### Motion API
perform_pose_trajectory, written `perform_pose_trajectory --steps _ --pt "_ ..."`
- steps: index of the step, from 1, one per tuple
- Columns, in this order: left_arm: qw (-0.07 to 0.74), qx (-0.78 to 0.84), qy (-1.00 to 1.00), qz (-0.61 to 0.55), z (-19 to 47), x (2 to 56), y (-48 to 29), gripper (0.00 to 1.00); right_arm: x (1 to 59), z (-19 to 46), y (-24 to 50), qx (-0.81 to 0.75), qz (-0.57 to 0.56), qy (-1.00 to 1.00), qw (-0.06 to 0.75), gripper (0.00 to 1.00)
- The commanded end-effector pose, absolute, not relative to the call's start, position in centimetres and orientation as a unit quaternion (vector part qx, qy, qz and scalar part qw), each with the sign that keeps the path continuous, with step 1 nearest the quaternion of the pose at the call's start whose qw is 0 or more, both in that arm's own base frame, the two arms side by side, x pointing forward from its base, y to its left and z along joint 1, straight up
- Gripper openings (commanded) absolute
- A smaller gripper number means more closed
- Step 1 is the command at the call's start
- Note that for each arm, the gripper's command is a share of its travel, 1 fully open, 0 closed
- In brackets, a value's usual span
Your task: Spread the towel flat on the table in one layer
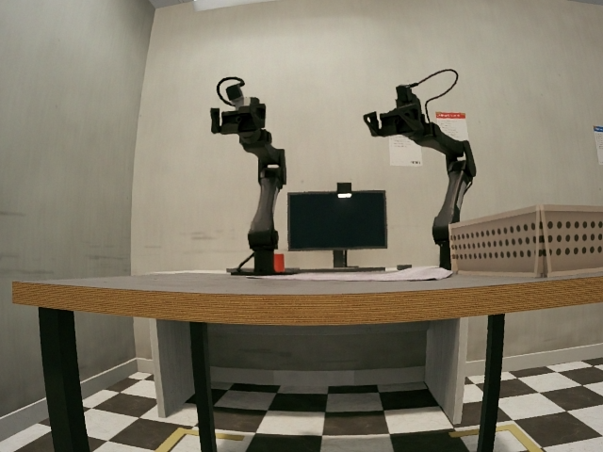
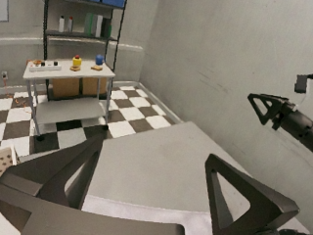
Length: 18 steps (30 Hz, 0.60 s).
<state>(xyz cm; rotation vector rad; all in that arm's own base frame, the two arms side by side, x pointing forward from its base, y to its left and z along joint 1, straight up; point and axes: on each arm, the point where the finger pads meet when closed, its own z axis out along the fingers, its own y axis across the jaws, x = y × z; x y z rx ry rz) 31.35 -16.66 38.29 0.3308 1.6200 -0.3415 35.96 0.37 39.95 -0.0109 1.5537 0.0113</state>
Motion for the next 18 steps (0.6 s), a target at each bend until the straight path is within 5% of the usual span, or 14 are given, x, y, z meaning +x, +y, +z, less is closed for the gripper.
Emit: perform_pose_trajectory --steps 1,13,18 --pt "0.700 0.116 0.696 -0.110 39.4 33.4 -14.2 1.00 35.6 41.5 -0.2 0.004 -0.005 0.692 0.722 1.00" --pt "0.724 0.000 0.690 0.001 41.5 36.1 0.3 1.00 35.6 41.5 0.0 0.001 -0.002 0.692 0.722 1.00" --pt "0.718 0.003 0.696 -0.003 41.1 36.2 0.0 1.00 35.6 41.5 0.0 0.001 -0.002 0.692 0.722 1.00"
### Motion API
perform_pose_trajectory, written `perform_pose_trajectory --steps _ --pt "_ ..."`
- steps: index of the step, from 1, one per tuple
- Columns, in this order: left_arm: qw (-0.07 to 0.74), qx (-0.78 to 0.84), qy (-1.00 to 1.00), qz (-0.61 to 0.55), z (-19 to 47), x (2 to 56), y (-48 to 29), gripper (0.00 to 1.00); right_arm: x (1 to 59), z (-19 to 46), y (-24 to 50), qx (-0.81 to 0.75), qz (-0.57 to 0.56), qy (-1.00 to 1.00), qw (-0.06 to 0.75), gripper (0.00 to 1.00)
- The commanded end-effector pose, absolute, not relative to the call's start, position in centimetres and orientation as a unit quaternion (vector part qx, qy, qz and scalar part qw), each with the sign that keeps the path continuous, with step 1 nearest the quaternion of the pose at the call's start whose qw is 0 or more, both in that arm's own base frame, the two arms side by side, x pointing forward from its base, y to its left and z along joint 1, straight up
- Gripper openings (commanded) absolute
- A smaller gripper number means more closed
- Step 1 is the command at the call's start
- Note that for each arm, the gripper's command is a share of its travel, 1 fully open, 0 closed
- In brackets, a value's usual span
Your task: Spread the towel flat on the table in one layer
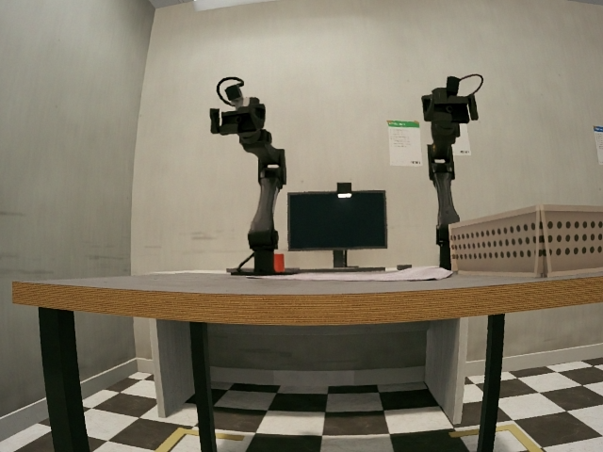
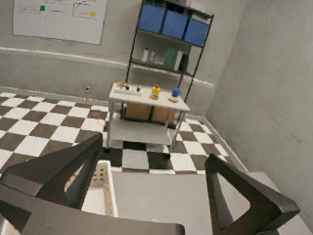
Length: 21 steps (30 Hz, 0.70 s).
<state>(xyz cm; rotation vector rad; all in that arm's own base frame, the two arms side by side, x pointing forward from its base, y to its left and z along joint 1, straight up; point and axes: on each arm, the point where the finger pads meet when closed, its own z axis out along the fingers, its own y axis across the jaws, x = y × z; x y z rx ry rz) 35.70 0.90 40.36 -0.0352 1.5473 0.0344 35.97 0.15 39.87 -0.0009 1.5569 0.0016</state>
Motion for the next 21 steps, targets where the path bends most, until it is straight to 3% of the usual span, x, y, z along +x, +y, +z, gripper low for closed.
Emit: perform_pose_trajectory --steps 1,7,8,21 --pt "0.718 0.004 0.696 -0.004 41.1 36.2 -0.2 1.00 35.6 41.5 0.0 0.001 -0.002 0.692 0.722 1.00" --pt "0.718 0.004 0.696 -0.004 41.1 36.2 -0.1 1.00 35.6 41.5 0.0 0.001 -0.002 0.692 0.722 1.00" --pt "0.704 0.015 0.710 0.002 39.2 35.2 0.0 0.34 34.6 41.5 0.7 -0.018 0.002 0.696 0.718 0.34" --pt "0.584 0.179 0.791 -0.010 29.4 32.4 -4.0 0.34 28.2 33.7 4.5 -0.150 -0.001 0.798 0.584 0.34"
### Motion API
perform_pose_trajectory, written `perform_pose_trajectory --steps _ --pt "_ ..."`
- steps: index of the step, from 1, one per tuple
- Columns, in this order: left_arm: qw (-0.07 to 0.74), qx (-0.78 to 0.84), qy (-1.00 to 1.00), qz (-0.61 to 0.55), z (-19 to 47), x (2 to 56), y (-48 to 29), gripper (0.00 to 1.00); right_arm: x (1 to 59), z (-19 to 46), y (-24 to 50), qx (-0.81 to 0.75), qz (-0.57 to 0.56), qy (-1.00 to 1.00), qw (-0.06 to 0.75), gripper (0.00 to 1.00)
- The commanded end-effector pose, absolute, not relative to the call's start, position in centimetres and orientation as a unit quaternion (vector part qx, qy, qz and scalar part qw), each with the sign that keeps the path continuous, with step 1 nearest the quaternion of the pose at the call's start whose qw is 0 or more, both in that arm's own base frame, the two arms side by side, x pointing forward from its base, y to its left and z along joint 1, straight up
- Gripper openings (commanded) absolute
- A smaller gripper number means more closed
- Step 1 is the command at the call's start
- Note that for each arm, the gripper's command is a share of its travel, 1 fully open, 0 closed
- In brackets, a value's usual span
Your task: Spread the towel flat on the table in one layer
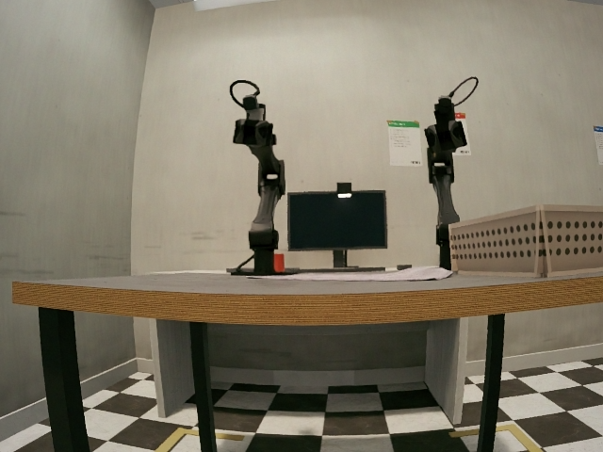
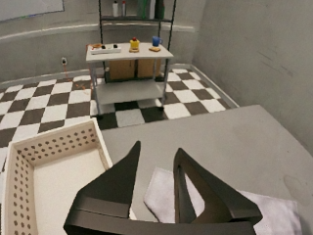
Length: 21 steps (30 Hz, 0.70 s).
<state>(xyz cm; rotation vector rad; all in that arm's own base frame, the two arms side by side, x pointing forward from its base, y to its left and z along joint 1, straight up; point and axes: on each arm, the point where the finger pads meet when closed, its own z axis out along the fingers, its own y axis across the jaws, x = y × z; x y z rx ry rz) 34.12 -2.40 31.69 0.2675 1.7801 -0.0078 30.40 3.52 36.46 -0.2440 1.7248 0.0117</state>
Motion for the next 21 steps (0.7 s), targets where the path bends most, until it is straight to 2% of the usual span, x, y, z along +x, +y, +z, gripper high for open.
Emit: perform_pose_trajectory --steps 1,4,8,16,18,21 --pt "0.573 0.191 0.797 -0.010 28.5 32.2 -4.3 0.34 27.7 33.1 4.8 -0.160 -0.001 0.804 0.573 0.34" --pt "0.579 0.203 0.790 -0.007 29.8 32.1 -4.6 0.34 27.7 31.9 5.2 -0.171 0.000 0.816 0.552 0.34" --pt "0.503 0.250 0.827 -0.016 23.7 31.5 -5.6 0.34 25.3 30.1 6.3 -0.210 0.001 0.832 0.513 0.34" --pt "0.406 0.338 0.849 -0.012 17.6 29.6 -7.4 0.34 21.8 24.5 9.0 -0.284 0.005 0.874 0.394 0.34" --pt "0.381 0.359 0.852 -0.012 16.2 29.2 -7.9 0.34 20.8 23.4 9.6 -0.303 0.005 0.879 0.367 0.34" --pt "0.386 0.369 0.845 -0.008 17.2 29.6 -8.2 0.34 20.3 22.8 10.0 -0.312 0.005 0.882 0.353 0.34"
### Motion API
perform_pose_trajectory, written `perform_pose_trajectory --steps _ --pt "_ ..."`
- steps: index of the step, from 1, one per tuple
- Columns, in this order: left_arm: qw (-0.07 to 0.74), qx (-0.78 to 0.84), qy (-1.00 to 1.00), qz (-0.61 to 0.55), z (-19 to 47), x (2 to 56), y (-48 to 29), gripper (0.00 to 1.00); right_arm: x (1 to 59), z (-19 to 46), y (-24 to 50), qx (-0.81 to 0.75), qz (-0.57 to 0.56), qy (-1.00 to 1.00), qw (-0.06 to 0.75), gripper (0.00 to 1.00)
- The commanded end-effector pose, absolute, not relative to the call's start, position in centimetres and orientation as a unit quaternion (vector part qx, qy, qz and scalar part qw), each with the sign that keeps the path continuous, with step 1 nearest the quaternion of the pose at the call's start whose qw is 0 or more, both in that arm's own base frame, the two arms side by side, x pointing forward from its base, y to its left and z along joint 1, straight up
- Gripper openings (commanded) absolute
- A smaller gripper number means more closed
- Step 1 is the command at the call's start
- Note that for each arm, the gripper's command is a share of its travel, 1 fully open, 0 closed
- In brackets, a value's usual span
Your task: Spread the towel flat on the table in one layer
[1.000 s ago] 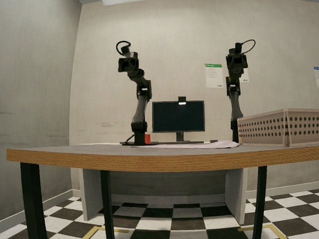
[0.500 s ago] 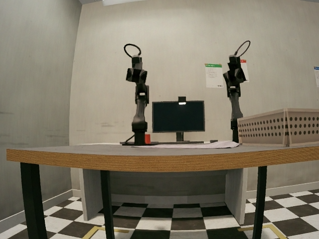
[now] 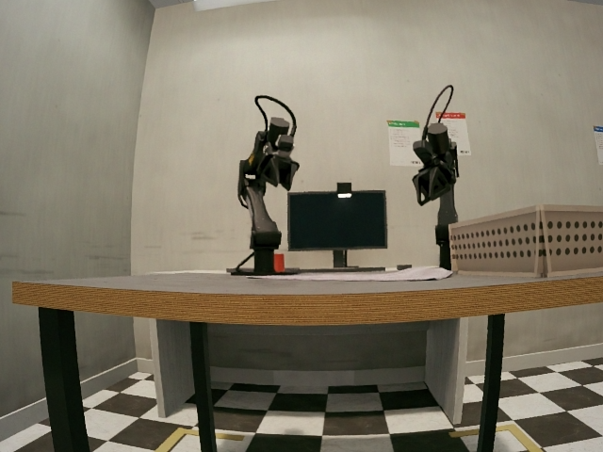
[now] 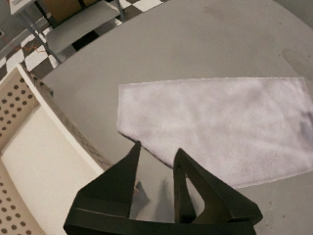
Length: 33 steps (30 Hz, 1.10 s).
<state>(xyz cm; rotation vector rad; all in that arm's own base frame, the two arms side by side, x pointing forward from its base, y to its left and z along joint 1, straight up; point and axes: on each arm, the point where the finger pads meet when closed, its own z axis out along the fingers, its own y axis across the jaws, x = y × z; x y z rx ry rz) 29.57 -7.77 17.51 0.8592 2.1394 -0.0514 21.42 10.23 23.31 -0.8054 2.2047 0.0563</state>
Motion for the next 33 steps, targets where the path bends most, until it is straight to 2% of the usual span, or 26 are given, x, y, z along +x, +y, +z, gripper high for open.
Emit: perform_pose_trajectory --steps 1,12,16,21,25,33 --pt "0.369 0.380 0.848 -0.009 16.0 29.3 -8.5 0.34 19.8 22.2 10.3 -0.322 0.005 0.884 0.340 0.34" --pt "0.218 0.490 0.844 -0.013 7.1 26.6 -11.3 0.34 13.7 14.4 13.2 -0.420 -0.002 0.893 0.164 0.34" --pt "0.204 0.508 0.837 -0.011 6.2 26.9 -12.1 0.34 12.4 13.2 13.9 -0.436 0.002 0.890 0.132 0.34" --pt "0.129 0.551 0.824 -0.013 5.7 26.5 -12.2 0.34 10.2 10.5 15.8 -0.471 0.008 0.880 0.069 0.34" --pt "0.072 0.583 0.809 -0.014 5.7 26.5 -12.2 0.34 8.1 8.2 16.9 -0.473 0.007 0.879 0.065 0.34" --pt "0.071 0.582 0.810 -0.014 5.6 26.5 -12.1 0.34 5.3 4.7 18.6 -0.472 -0.001 0.878 0.072 0.34"
